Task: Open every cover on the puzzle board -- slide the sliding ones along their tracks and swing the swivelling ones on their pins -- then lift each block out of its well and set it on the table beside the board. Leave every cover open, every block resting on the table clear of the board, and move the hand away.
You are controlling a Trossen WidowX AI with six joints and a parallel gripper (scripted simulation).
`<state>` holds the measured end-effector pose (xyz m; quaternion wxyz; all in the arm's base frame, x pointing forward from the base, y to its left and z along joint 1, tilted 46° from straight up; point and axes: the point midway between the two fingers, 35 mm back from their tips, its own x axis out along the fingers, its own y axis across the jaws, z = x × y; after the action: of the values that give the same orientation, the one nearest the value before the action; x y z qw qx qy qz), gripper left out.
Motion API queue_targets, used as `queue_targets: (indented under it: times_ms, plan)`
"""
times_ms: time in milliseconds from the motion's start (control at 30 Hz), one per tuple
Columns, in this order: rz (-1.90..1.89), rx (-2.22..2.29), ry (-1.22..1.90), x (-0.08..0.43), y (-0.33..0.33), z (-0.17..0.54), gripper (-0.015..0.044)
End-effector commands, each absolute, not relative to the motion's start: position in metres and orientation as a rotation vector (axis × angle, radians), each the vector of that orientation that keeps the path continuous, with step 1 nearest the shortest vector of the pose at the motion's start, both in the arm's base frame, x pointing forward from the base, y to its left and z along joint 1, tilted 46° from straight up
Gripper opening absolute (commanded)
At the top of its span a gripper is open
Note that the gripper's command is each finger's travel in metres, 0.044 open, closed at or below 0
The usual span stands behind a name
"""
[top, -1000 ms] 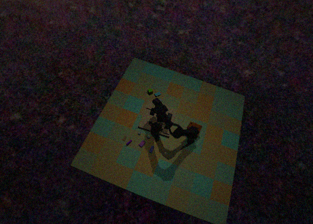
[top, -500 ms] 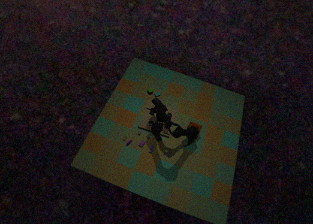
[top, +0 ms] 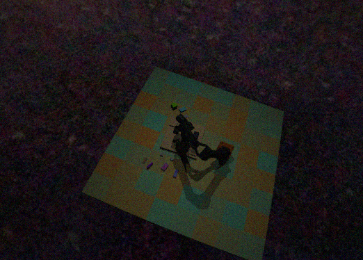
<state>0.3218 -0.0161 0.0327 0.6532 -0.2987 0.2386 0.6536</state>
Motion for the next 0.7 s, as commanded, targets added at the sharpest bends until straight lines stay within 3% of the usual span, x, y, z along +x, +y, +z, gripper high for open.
queue_targets:
  times_ms: [0,667]
  plan:
    - [1.481,-0.670,0.541,0.322,-0.013,0.030,0.0000]
    - [1.481,-0.670,0.541,0.323,0.002,0.016,0.0000]
